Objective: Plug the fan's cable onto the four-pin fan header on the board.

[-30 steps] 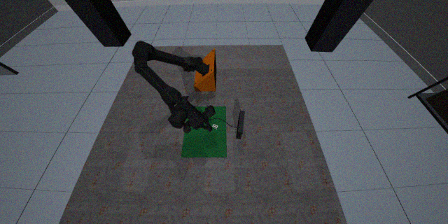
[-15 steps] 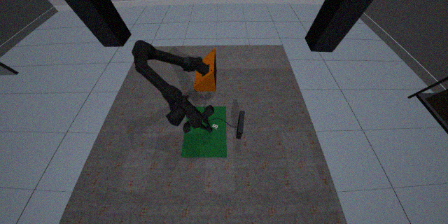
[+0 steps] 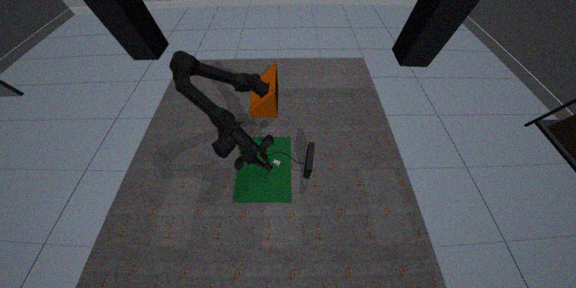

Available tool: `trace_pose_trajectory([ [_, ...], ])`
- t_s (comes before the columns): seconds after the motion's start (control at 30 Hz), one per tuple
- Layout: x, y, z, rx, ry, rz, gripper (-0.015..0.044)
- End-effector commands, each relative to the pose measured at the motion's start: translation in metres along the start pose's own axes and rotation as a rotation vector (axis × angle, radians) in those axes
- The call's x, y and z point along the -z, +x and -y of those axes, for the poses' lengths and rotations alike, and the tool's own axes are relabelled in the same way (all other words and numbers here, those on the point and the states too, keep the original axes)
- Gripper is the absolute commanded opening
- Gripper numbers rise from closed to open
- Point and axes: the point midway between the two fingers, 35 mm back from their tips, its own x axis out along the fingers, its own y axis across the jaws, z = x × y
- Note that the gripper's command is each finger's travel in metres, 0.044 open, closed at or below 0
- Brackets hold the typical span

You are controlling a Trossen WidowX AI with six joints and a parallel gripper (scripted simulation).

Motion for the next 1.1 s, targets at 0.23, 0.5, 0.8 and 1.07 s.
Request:
trace_pose_trajectory([
  [0.23,0.002,-0.005,0.001,0.002,-0.033,0.097,0.0],
  [0.5,0.002,-0.01,0.003,0.015,-0.059,0.166,0.0],
  [0.8,0.002,-0.016,0.004,0.034,-0.093,0.242,0.0],
  [1.07,0.002,-0.024,0.006,0.056,-0.127,0.309,0.0],
])
